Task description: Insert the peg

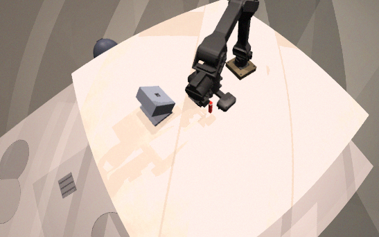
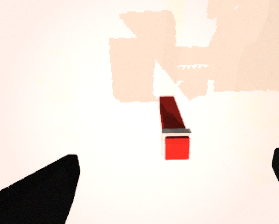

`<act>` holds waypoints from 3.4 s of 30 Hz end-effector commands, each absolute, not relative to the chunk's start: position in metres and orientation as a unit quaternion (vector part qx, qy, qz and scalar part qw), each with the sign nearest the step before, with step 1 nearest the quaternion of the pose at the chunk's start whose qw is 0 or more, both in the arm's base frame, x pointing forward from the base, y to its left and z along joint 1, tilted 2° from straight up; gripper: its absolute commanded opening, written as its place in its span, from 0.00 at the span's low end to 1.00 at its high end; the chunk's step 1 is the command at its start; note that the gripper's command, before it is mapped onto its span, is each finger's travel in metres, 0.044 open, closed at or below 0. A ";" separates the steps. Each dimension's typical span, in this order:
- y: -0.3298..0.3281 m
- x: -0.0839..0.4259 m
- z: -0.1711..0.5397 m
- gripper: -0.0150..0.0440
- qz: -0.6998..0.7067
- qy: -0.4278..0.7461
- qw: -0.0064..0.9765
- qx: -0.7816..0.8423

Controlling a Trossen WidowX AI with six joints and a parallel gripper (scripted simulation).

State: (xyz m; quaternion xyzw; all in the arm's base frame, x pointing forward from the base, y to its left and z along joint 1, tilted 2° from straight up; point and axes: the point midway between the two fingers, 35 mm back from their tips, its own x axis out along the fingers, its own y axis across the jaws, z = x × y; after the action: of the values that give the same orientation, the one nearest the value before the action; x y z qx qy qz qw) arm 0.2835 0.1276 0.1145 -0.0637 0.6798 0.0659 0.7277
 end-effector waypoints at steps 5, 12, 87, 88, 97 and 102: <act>0.127 0.285 0.100 1.00 0.062 0.681 0.727 -0.063; 0.127 0.286 0.088 1.00 0.062 0.681 0.727 -0.063; 0.124 0.282 0.142 0.25 0.065 0.676 0.732 -0.058; 0.123 0.283 0.142 0.25 0.066 0.674 0.733 -0.056; 0.113 0.289 0.144 0.25 0.073 0.660 0.747 -0.044; 0.108 0.293 0.145 0.25 0.077 0.651 0.754 -0.037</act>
State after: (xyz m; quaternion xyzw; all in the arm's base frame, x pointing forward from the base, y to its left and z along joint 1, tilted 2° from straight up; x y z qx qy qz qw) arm 0.2910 0.1118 0.1436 -0.0415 0.6585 0.0713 0.7481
